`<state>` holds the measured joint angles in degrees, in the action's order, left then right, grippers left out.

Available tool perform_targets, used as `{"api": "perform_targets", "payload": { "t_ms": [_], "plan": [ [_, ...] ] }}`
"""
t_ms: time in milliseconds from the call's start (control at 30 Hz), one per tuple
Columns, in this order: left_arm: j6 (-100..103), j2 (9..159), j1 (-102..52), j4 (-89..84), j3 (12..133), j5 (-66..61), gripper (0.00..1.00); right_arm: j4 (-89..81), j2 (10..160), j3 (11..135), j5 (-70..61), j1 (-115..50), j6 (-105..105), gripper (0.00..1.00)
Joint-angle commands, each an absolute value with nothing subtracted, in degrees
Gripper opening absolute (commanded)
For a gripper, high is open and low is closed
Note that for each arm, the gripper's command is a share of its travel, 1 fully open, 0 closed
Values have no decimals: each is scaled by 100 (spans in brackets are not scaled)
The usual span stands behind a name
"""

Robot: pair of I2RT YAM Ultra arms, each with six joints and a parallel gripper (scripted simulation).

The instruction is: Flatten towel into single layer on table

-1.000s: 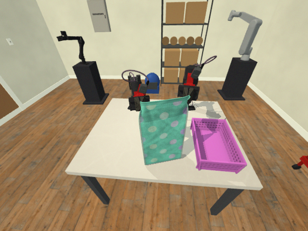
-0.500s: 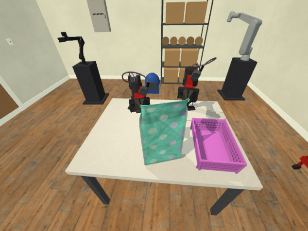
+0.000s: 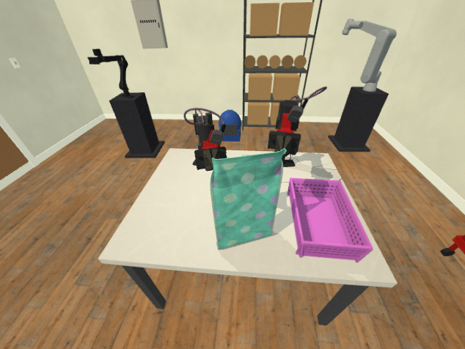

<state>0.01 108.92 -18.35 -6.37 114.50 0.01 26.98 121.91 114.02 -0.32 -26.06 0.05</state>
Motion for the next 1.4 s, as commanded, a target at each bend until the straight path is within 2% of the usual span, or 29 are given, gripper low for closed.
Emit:
{"api": "perform_targets", "payload": {
  "t_ms": [0,900,933,1000,1033,1067,1167,1367],
  "plan": [
    [-3,10691,-1794,-481,11577,50,0,2678,11996,11448,36,-2626,-27,0],
    [-3,10691,-1794,-481,11577,50,0,2678,11996,11448,36,-2626,-27,0],
    [-5,10565,-1953,-913,11275,41,0,2121,11661,11086,37,-2573,-20,0],
    [-4,10552,-1954,-905,11255,38,0,2092,11639,11070,37,-2573,-21,0],
    [-1,10301,-2064,-1596,11560,46,0,1543,11154,10752,-8,-2521,-32,0],
    [-3,10306,-2065,-1684,11608,4,0,1059,11079,11133,41,-2523,-15,0],
    [1,10193,-2141,-2195,11738,3,0,154,10785,11232,34,-2508,-13,0],
    [7,10261,-2052,-2405,11841,42,0,-340,10929,11404,14,-2550,-10,0]
  ]
}}
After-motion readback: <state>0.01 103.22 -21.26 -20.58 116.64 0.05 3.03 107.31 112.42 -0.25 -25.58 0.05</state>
